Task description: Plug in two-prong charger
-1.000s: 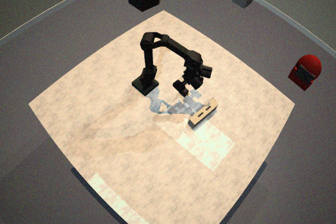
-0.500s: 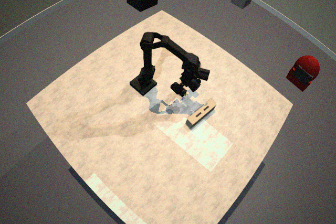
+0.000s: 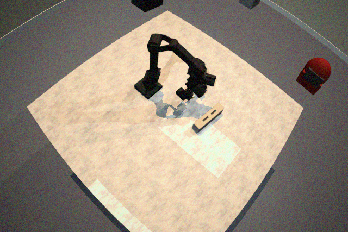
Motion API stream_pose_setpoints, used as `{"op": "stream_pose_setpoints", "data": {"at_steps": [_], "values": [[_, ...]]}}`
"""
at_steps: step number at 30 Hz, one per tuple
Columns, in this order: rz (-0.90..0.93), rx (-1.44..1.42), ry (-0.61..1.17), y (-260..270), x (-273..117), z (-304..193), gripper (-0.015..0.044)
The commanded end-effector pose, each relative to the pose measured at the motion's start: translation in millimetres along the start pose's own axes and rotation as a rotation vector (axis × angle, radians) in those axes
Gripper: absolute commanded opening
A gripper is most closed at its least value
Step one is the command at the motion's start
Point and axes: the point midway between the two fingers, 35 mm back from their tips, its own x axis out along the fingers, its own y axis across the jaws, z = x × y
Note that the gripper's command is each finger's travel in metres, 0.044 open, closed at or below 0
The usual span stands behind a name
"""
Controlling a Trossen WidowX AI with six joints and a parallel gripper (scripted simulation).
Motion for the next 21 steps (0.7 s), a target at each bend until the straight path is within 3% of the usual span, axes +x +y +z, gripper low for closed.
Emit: {"op": "stream_pose_setpoints", "data": {"at_steps": [1, 8, 19, 21], "values": [[-0.003, -0.005, -0.001, -0.8, 5.8, 0.1, 0.044], [-0.003, -0.005, 0.0, -1.4, 15.9, 0.1, 0.044], [0.0, 0.0, 0.001, -0.7, 12.6, 0.1, 0.0151], [0.0, 0.0, 0.001, -0.7, 12.6, 0.1, 0.0138]]}}
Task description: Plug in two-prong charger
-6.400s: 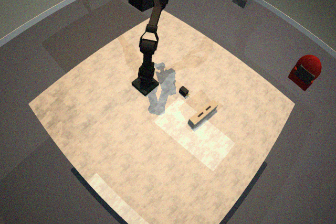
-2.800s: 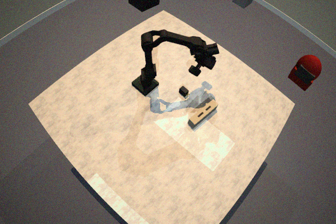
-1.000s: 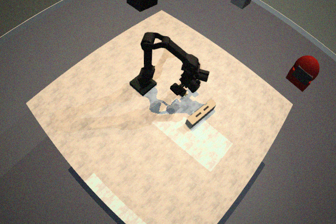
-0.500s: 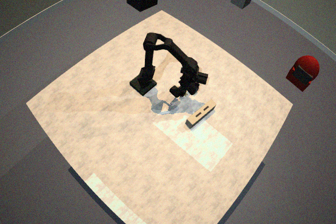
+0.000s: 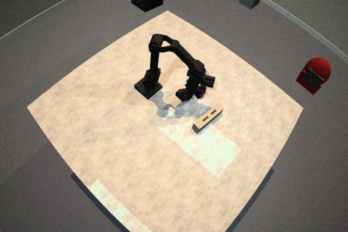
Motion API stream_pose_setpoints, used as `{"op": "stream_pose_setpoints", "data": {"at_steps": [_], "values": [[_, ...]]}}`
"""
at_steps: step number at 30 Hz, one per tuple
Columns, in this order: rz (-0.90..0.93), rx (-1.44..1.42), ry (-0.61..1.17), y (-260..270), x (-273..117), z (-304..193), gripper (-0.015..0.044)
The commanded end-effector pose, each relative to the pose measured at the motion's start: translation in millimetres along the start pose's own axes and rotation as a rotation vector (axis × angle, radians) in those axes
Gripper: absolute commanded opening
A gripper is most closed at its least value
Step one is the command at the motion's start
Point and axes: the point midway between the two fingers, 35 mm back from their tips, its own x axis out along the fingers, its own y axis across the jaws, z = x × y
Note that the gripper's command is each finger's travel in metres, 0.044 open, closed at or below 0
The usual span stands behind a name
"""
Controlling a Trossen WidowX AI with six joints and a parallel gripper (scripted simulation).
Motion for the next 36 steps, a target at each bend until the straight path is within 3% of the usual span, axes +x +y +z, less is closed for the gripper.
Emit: {"op": "stream_pose_setpoints", "data": {"at_steps": [1, 5, 9, 21, 36], "values": [[0.0, 0.0, 0.0, 0.0, -0.3, -0.1, 0.0131], [0.0, 0.0, 0.0, 0.0, -0.3, -0.1, 0.0105], [0.0, -0.001, 0.0, 0.4, -7.1, 0.0, 0.0], [-0.003, -0.005, -0.001, 0.1, -55.9, -5.6, 0.0], [-0.002, 0.015, -0.002, -11.9, -45.3, 12.8, 0.0]]}}
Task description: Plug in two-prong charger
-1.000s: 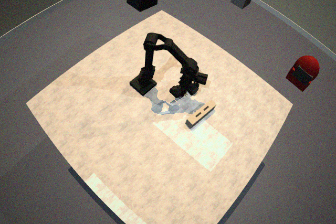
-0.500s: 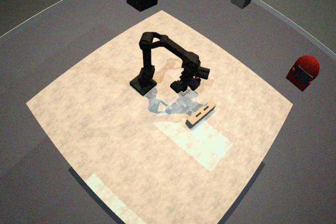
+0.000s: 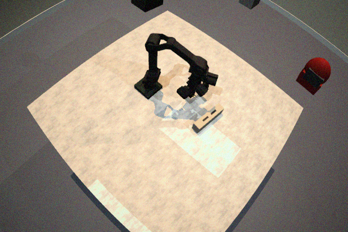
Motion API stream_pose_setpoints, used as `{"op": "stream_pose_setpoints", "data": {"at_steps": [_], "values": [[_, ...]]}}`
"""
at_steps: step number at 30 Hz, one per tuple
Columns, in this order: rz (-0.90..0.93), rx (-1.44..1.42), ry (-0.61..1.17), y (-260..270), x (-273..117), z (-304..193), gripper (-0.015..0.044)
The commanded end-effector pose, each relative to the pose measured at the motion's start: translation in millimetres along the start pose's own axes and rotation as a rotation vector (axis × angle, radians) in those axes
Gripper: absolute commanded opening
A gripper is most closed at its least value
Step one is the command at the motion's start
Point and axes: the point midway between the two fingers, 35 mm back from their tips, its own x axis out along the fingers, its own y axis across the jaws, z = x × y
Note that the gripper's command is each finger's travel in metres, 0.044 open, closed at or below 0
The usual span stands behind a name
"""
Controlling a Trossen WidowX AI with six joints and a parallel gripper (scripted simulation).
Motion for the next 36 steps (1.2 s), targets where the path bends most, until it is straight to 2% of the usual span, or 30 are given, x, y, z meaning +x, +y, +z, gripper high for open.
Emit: {"op": "stream_pose_setpoints", "data": {"at_steps": [1, 25, 36], "values": [[-0.001, 0.001, -0.003, -4.0, 3.1, 5.7, 0.0], [-0.001, 0.043, -0.005, -37.4, 28.6, 40.8, 0.0], [-0.001, 0.045, -0.006, -39.0, 28.0, 52.2, 0.0]]}}
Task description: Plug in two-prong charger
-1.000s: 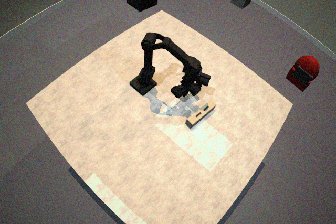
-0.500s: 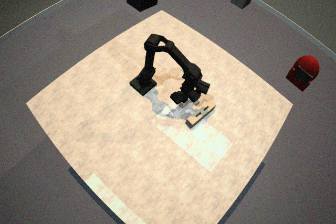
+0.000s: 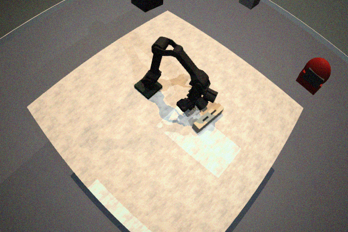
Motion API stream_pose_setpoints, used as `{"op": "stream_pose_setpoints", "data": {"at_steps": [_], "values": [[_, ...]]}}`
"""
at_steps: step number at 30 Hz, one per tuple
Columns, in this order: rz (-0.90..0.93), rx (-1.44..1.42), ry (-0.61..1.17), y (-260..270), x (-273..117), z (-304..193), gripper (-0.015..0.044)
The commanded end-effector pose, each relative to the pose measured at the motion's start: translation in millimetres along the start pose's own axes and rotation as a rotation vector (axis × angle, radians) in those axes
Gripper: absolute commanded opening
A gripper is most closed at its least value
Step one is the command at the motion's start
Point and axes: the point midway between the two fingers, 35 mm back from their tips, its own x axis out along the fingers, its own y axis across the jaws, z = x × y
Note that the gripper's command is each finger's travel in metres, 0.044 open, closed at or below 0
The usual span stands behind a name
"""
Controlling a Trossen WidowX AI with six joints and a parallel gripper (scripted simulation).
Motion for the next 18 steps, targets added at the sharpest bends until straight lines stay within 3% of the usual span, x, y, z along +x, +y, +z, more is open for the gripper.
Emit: {"op": "stream_pose_setpoints", "data": {"at_steps": [1, 18], "values": [[0.001, -0.004, -0.008, -0.2, -1.7, 6.4, 0.0], [0.001, 0.0, -0.01, -3.6, -1.7, 29.9, 0.0]]}}
